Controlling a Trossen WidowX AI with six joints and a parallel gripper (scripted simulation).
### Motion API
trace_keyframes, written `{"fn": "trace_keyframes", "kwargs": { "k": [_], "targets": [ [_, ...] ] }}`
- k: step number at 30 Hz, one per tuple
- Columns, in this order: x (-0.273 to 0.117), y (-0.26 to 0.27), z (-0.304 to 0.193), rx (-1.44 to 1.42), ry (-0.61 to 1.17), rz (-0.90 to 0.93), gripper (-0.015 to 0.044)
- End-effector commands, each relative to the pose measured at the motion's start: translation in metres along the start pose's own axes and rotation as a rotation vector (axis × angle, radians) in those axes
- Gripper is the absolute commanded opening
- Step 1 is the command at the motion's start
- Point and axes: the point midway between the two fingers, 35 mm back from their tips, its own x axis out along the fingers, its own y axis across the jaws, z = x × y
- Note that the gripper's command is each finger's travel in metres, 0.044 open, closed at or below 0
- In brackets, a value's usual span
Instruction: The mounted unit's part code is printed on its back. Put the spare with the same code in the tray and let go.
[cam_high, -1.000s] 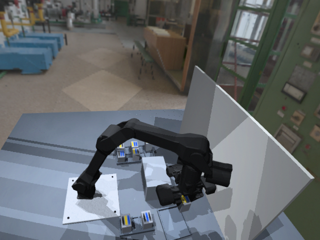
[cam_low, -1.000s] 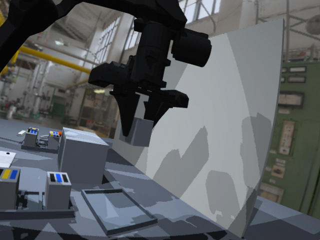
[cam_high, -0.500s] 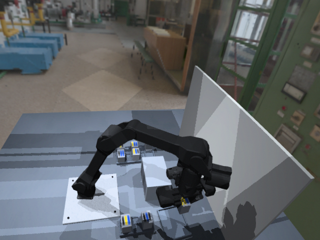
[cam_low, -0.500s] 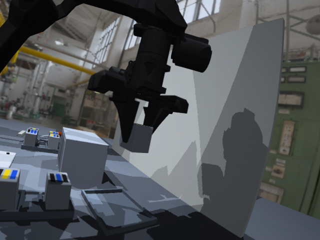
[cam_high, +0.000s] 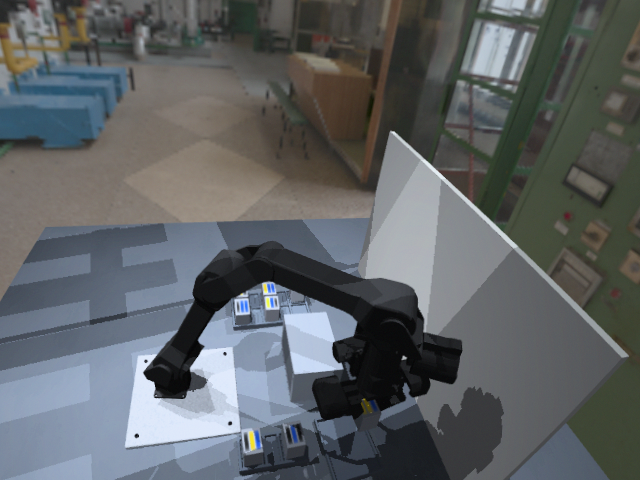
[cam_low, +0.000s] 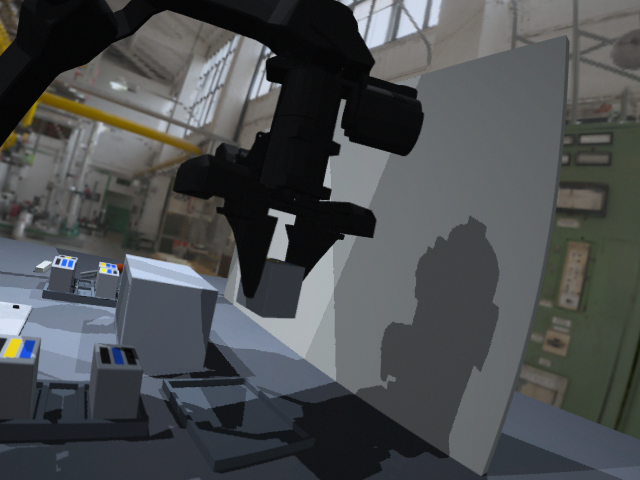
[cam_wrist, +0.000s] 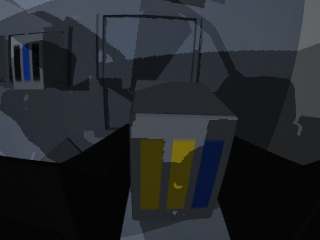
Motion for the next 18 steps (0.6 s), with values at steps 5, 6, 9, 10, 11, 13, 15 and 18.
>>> {"fn": "trace_keyframes", "kwargs": {
  "k": [5,6,9,10,11,13,15,18],
  "targets": [
    [0.007,-0.001,0.0,-0.004,-0.002,0.002,0.0],
    [0.008,-0.001,0.0,-0.004,-0.002,0.002,0.0],
    [0.01,-0.001,0.0,-0.004,-0.002,0.003,0.0],
    [0.011,-0.001,0.0,-0.004,-0.003,0.003,0.0],
    [0.011,-0.001,0.0,-0.004,-0.003,0.003,0.0],
    [0.013,-0.001,0.0,-0.004,-0.003,0.004,0.0],
    [0.014,-0.001,0.0,-0.004,-0.003,0.004,0.0],
    [0.016,-0.001,0.0,-0.004,-0.003,0.005,0.0]
  ]
}}
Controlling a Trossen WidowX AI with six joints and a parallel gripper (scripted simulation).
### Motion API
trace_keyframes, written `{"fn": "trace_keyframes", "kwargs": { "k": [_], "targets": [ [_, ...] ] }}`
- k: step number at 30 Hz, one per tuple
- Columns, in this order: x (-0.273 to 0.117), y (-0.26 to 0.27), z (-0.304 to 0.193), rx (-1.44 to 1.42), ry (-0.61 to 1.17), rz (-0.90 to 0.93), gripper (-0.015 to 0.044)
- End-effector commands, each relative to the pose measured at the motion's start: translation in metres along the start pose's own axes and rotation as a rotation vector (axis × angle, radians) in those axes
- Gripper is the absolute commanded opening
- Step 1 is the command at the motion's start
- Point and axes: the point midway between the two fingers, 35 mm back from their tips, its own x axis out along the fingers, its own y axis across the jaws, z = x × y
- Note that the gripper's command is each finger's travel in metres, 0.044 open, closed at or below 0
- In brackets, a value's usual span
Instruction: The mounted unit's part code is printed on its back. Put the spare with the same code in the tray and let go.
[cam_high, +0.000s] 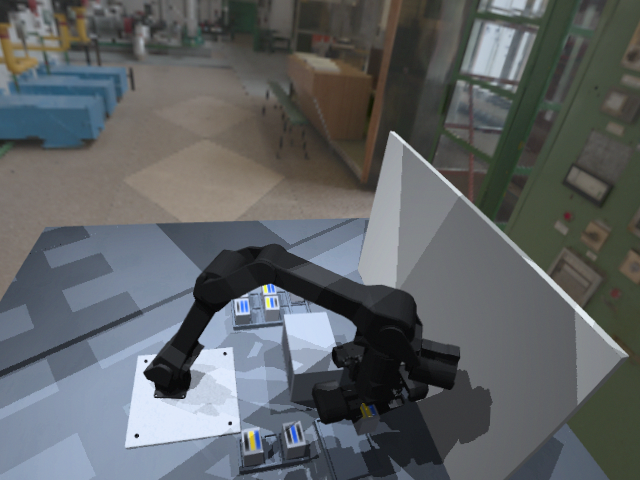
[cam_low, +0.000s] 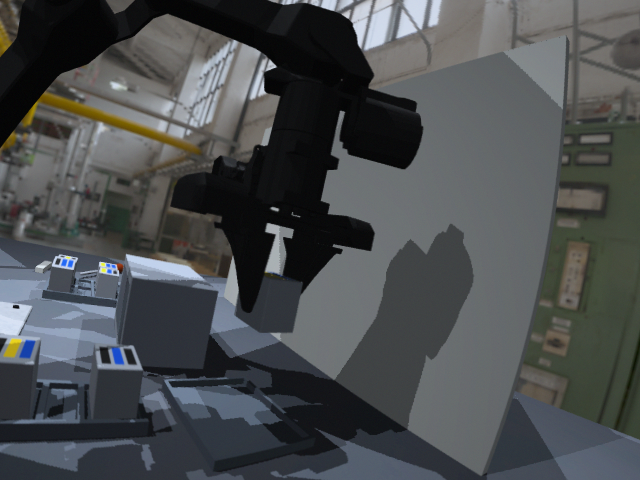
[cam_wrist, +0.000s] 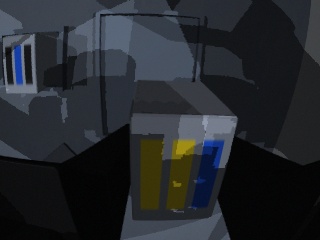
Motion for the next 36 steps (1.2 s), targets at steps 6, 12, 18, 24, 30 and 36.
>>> {"fn": "trace_keyframes", "kwargs": {
  "k": [6,12,18,24,30,36],
  "targets": [
    [0.008,0.0,0.0,-0.003,-0.002,0.003,0.0],
    [0.012,0.0,0.0,-0.003,-0.002,0.004,0.0],
    [0.016,0.0,0.0,-0.003,-0.003,0.005,0.0],
    [0.021,0.0,0.0,-0.003,-0.003,0.006,0.0],
    [0.025,0.0,0.0,-0.003,-0.004,0.008,0.0],
    [0.029,0.0,0.0,-0.003,-0.004,0.009,0.0]
  ]
}}
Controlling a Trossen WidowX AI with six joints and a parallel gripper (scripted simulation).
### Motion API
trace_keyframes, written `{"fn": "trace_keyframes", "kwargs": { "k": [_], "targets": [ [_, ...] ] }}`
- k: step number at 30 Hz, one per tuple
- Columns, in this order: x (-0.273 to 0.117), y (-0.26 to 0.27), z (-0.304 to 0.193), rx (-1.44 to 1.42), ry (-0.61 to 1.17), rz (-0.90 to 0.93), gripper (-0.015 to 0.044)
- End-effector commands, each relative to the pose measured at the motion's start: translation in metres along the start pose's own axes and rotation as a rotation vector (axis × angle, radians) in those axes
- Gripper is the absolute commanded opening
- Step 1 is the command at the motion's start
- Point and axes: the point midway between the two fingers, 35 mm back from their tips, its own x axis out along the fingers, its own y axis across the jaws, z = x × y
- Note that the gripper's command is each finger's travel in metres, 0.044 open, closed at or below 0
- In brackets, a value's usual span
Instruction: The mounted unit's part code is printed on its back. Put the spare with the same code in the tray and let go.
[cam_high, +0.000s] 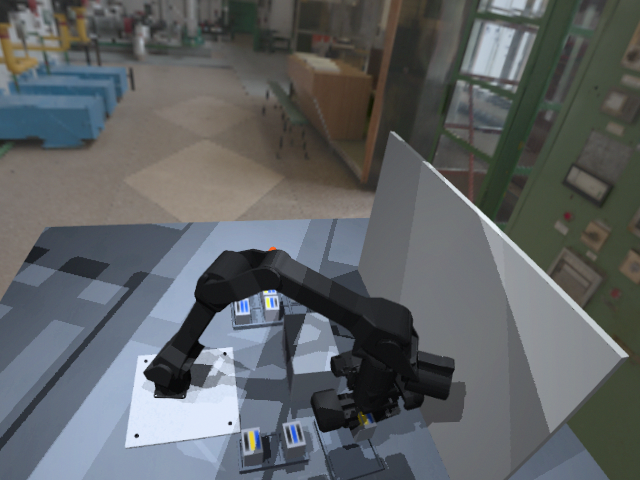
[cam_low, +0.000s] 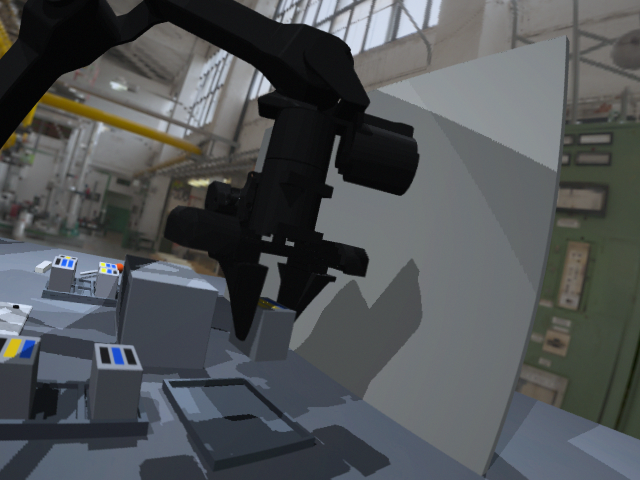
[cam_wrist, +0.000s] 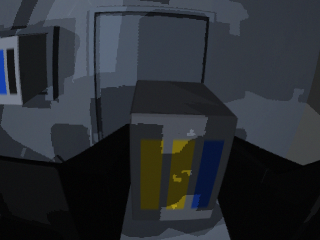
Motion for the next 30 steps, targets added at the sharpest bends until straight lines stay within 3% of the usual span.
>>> {"fn": "trace_keyframes", "kwargs": {
  "k": [1,30],
  "targets": [
    [0.004,0.0,0.0,-0.001,0.0,0.002,0.0],
    [0.025,0.002,0.001,-0.002,-0.003,0.009,0.0]
  ]
}}
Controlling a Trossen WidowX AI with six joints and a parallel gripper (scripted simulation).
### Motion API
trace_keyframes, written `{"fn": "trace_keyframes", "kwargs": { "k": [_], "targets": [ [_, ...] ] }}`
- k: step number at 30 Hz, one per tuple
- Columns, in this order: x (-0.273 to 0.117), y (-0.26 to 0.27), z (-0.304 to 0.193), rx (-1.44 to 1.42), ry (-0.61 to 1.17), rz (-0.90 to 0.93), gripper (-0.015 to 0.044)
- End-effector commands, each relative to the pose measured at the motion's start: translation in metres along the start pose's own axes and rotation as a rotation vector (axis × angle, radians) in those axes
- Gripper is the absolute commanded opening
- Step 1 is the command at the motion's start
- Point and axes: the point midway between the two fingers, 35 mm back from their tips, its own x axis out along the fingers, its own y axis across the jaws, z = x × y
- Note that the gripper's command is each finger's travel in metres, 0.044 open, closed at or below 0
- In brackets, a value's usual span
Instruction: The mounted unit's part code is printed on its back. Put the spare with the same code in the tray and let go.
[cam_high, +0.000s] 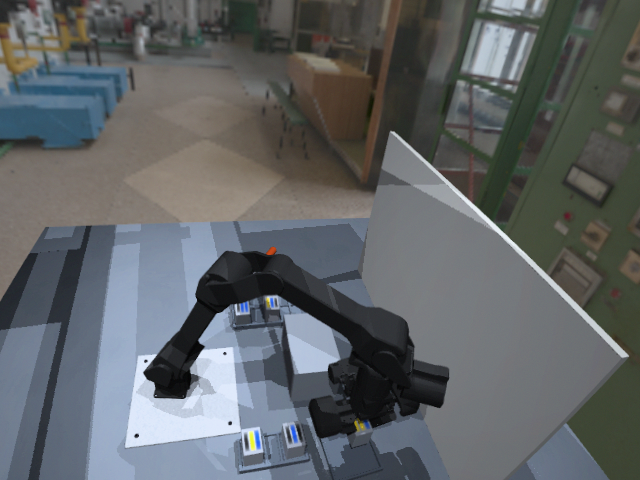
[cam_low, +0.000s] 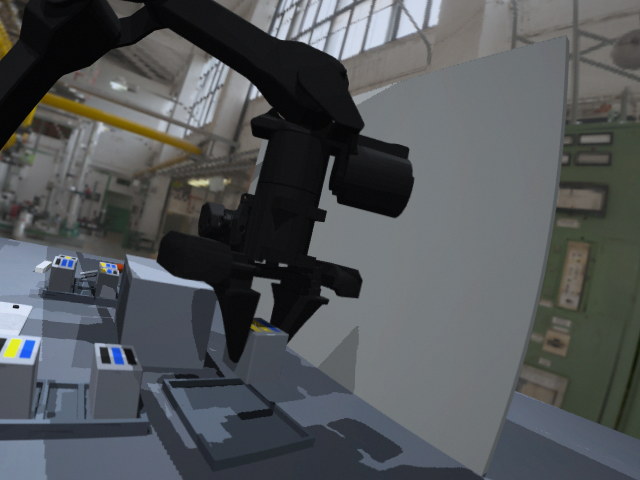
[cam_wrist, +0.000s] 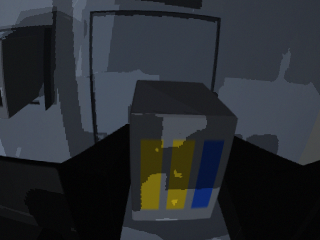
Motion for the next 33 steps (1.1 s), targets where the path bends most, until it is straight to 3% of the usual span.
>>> {"fn": "trace_keyframes", "kwargs": {
  "k": [1,33],
  "targets": [
    [0.004,0.001,0.0,0.0,0.001,0.003,0.0],
    [0.027,0.004,0.002,0.0,-0.002,0.01,0.0]
  ]
}}
